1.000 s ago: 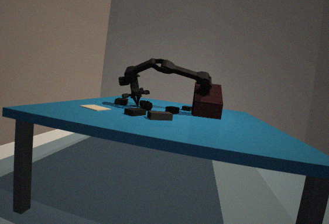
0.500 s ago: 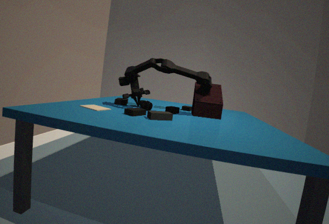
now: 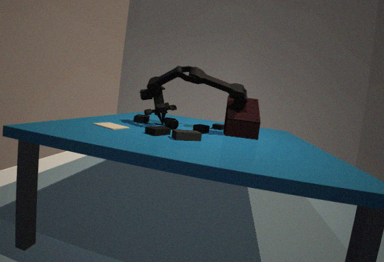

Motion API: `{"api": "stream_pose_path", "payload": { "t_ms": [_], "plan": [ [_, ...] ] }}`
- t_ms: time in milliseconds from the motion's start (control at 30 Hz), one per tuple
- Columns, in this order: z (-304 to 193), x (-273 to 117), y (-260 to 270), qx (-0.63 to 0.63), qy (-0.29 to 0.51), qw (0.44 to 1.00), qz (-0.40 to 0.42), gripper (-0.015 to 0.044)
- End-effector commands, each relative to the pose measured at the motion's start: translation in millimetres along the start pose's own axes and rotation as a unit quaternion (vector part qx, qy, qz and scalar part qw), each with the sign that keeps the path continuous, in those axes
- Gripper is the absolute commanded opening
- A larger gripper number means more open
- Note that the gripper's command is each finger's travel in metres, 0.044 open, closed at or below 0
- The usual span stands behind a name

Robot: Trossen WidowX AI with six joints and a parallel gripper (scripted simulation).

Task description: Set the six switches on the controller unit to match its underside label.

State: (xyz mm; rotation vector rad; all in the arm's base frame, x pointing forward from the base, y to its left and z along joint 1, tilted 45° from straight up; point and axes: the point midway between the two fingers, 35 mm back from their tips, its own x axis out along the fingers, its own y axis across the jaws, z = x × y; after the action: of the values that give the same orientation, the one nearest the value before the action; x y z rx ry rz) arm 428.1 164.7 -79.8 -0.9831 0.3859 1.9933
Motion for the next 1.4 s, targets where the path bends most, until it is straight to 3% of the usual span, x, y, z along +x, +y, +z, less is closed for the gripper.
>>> {"api": "stream_pose_path", "payload": {
  "t_ms": [0,1367],
  "plan": [
    [0,4,8,0.009,-0.002,1.000,0.007,0.0000],
    [11,13,39,0.010,-0.002,1.000,0.008,0.0000]
  ]
}}
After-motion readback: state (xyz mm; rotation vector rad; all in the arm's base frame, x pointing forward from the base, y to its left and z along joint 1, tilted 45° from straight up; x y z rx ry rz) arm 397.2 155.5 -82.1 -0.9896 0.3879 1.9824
